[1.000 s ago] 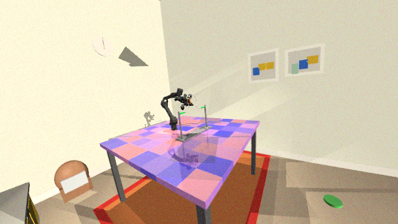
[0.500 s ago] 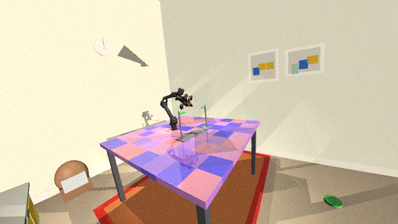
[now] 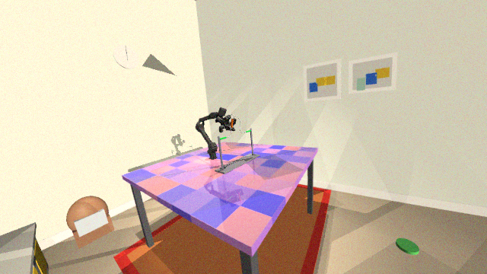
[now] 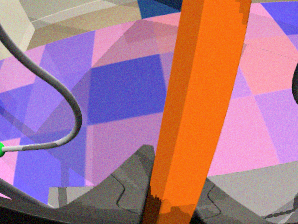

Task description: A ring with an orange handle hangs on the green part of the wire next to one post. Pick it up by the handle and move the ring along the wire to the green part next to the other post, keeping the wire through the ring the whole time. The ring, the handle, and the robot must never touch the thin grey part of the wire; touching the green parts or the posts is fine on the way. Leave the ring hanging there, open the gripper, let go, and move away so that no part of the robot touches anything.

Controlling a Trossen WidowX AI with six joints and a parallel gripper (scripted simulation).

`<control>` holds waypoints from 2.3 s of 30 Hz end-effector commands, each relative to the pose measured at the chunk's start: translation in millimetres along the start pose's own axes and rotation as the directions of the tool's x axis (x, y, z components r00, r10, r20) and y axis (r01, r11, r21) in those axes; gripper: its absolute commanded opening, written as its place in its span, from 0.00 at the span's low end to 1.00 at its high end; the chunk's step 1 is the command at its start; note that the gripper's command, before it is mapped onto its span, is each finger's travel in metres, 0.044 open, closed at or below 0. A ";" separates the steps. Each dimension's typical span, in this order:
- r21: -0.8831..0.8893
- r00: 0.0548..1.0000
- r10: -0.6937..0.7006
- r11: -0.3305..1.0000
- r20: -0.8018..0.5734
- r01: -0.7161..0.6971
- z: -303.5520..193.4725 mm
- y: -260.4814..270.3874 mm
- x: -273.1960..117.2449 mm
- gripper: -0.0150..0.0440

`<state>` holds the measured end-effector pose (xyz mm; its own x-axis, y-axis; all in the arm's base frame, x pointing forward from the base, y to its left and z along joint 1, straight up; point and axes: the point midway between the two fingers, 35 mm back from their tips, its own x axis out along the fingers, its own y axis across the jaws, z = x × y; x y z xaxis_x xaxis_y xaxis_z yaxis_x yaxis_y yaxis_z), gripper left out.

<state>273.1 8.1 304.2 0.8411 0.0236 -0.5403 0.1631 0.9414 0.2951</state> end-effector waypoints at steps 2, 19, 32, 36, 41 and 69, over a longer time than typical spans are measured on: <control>-0.060 0.999 -0.038 0.997 0.008 0.038 0.1 -2.5 0.4 0.00; -0.262 0.984 -0.169 0.948 0.061 0.179 1.9 -13.0 0.6 0.00; -0.409 0.958 -0.261 0.866 0.121 0.288 4.8 -20.9 -0.4 0.00; -0.452 0.947 -0.287 0.832 0.143 0.321 6.0 -23.3 -0.8 0.00; -0.499 0.933 -0.316 0.789 0.170 0.358 7.5 -26.0 -1.5 0.00; -0.702 0.835 -0.428 0.473 0.345 0.533 18.7 -38.0 -7.4 0.00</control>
<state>271.8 -33.0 309.5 0.8096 -0.4871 -0.3276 0.1609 0.7209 -0.6741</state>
